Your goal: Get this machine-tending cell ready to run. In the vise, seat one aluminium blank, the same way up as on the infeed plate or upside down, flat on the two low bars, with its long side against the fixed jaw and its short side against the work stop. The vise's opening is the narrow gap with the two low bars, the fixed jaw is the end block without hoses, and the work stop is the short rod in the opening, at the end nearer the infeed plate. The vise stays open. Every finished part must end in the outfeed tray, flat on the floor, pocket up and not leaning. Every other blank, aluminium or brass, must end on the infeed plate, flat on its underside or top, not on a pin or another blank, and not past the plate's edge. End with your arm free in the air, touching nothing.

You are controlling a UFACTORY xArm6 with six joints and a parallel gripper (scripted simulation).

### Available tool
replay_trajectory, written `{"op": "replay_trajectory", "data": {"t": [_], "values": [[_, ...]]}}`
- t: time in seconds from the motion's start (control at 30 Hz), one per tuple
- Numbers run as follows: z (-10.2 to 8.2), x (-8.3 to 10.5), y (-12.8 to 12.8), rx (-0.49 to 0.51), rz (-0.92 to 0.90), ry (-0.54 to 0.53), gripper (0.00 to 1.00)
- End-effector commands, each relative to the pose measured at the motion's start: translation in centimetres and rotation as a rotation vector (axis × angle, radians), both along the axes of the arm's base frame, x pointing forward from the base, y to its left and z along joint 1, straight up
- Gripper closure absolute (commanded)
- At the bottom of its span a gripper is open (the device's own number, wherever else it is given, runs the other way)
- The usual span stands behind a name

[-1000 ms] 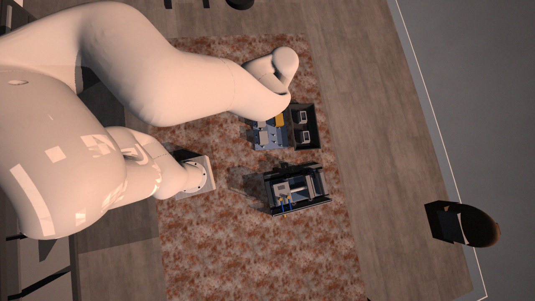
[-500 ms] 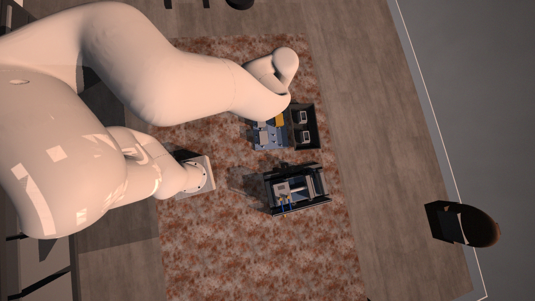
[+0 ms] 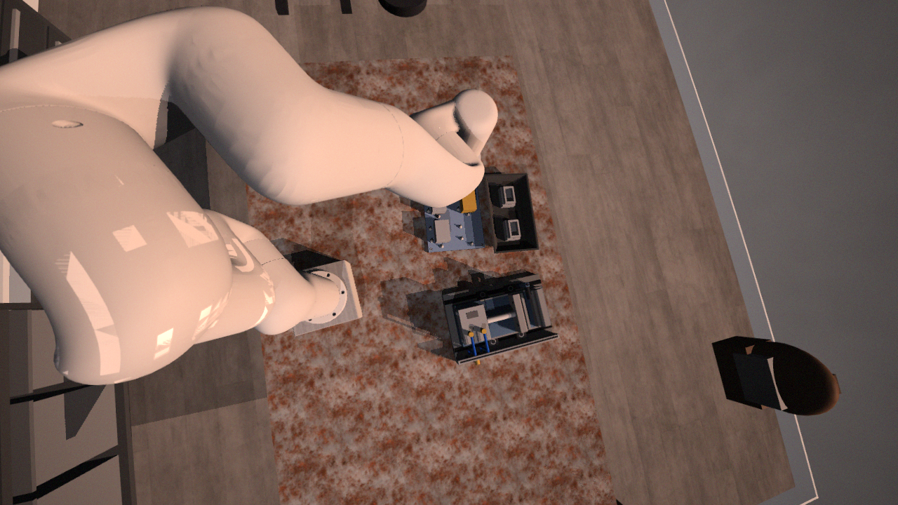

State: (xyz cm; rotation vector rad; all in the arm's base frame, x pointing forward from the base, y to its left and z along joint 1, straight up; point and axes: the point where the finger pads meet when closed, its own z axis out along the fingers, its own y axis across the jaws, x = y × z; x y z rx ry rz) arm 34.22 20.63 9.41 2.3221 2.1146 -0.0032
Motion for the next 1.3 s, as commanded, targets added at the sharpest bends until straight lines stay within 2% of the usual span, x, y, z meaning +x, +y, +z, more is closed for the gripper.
{"op": "replay_trajectory", "data": {"t": [0.0, 0.13, 0.2, 0.7, 1.03, 1.27], "values": [[-1.5, 0.1, 0.1, 0.002, 0.0, -0.004, 0.31], [-3.1, 0.1, 0.1, 0.002, 0.0, -0.004, 0.31], [-3.1, 0.1, 0.1, 0.002, 0.0, -0.004, 0.31], [-9.1, 0.1, 0.2, 0.002, 0.0, -0.004, 0.31], [-10.8, 0.1, 0.2, 0.002, 0.0, -0.004, 0.31], [-11.2, 0.1, 0.2, 0.002, 0.0, -0.004, 0.31]]}}
